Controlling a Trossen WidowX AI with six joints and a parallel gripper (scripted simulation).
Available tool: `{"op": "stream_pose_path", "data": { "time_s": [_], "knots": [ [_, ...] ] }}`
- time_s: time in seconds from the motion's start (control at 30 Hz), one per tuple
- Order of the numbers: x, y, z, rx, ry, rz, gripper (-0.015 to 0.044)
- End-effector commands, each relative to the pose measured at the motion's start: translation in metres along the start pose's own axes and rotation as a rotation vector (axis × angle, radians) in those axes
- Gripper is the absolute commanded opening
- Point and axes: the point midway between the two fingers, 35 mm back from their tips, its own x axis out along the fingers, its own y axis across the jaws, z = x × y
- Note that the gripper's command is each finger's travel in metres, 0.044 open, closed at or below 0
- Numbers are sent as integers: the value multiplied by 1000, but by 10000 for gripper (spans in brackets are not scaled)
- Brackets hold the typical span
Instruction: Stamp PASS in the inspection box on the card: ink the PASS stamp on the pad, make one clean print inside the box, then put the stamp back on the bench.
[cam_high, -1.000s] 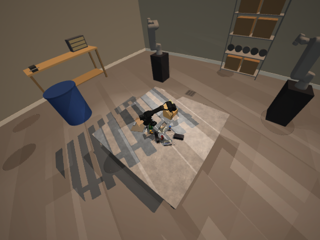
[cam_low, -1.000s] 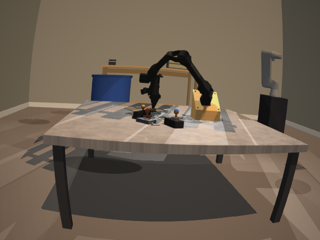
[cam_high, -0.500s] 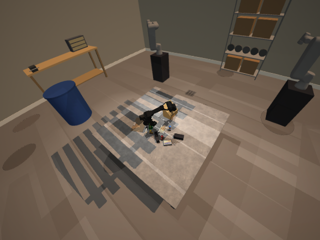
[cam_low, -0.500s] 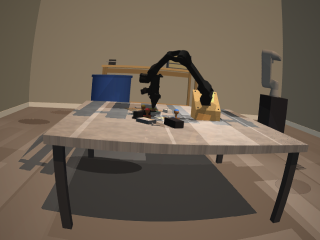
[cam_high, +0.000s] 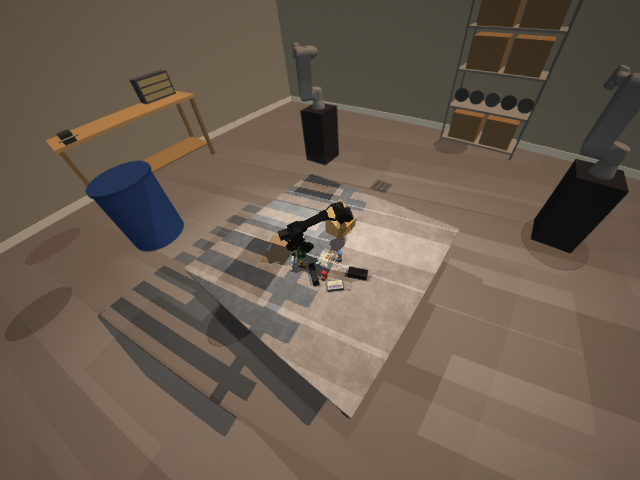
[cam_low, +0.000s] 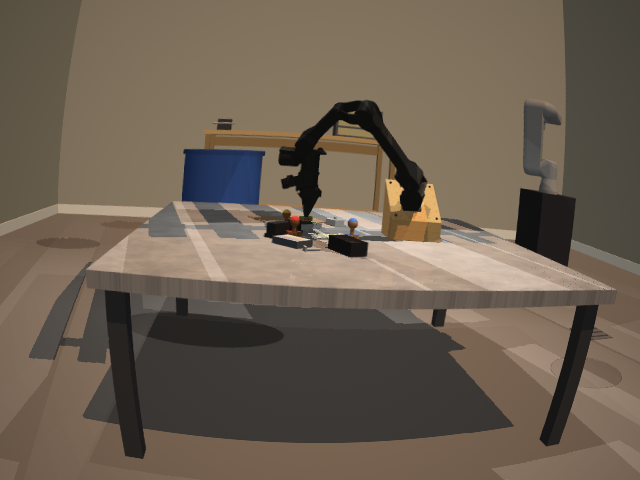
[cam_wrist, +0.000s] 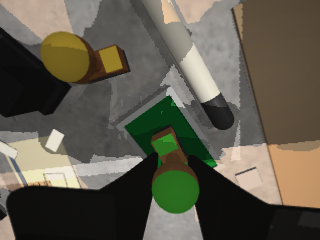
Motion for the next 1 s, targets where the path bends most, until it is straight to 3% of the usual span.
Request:
{"op": "stream_pose_path", "data": {
  "time_s": [0.0, 0.97],
  "knots": [
    [2, 1, 1, -1, -3, 4, 0],
    [-5, 1, 1, -1, -3, 3, 0]
  ]
}}
